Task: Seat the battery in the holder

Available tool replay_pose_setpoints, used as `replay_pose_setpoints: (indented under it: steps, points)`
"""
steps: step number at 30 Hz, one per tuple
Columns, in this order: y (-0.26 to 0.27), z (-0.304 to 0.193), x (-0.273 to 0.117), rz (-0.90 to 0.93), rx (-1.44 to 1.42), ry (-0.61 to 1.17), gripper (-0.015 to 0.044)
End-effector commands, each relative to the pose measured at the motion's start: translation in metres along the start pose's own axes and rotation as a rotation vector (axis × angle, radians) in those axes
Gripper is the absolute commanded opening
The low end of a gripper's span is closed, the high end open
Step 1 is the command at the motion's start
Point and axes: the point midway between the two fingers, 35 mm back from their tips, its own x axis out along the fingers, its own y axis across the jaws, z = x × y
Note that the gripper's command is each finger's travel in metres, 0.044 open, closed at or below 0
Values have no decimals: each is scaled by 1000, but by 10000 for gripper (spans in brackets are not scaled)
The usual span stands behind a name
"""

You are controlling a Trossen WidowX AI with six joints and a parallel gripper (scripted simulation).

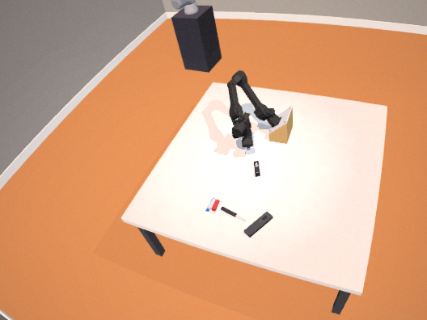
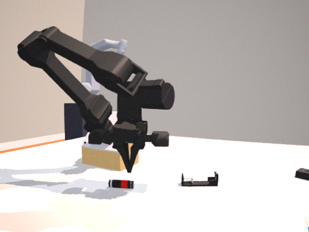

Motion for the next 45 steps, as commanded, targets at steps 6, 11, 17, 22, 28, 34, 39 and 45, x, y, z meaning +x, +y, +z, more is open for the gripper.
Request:
replay_pose_setpoints:
  steps: [6, 11, 17, 22, 28, 34, 39, 45]
  points:
    - [4, -1, -41, 11, 3, 11, 0]
    - [-1, -1, -70, 7, 1, 4, 0]
    - [-3, -1, -78, 5, 1, -1, 0]
    - [-4, -1, -76, 7, -2, -3, 0]
    - [-6, -1, -62, 9, 320, 5, 105]
    - [-14, 0, -29, 6, 1109, 9, 225]
    - [-21, 1, -12, 7, 1559, 0, 225]
    - [-21, 1, -12, 7, 1559, 0, 225]
